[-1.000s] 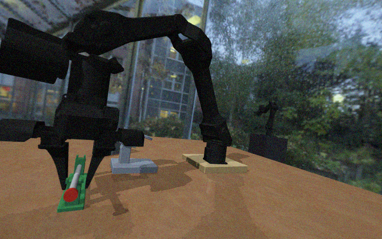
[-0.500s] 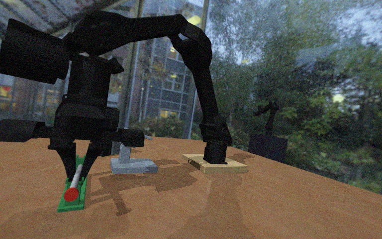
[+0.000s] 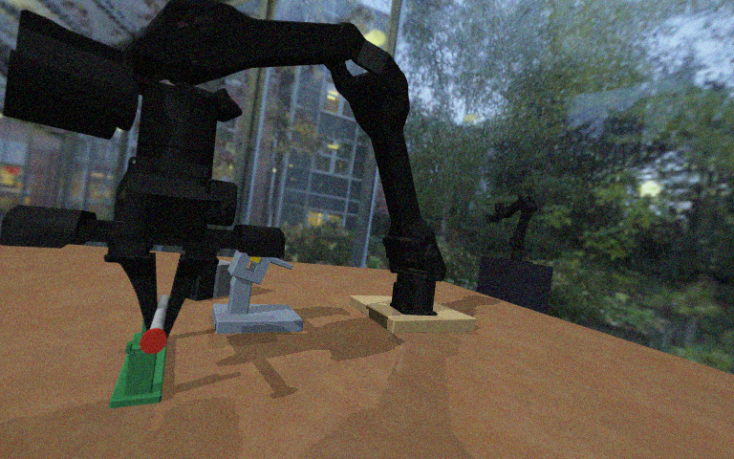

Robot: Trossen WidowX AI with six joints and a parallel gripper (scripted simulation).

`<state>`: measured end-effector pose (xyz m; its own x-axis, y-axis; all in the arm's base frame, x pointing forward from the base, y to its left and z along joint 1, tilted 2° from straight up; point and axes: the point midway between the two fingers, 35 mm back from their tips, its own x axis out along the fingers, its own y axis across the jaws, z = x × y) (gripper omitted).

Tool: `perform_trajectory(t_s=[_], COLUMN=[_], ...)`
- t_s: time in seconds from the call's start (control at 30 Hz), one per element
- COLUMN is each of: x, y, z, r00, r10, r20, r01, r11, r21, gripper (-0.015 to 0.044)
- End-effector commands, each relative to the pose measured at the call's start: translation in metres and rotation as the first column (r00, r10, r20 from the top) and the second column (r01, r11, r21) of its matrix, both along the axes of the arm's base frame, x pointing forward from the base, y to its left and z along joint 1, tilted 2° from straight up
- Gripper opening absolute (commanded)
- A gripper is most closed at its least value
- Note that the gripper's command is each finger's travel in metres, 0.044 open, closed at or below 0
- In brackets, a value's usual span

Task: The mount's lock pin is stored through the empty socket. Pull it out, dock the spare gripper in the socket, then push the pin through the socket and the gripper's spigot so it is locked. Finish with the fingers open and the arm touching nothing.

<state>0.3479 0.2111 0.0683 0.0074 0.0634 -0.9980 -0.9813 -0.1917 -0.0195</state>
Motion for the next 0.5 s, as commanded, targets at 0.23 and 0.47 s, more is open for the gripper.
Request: perform_trajectory(t_s=[0.23, 0.47], x=[-0.001, 0.005], y=[0.000, -0.014], z=[0.004, 0.008], r00=[1.000, 1.000], r10=[0.000, 0.002], r20=[-0.004, -0.003], r01=[0.000, -0.002], r11=[1.000, 1.000], r21=[-0.002, -0.004], gripper=[0.0000, 0.0000])
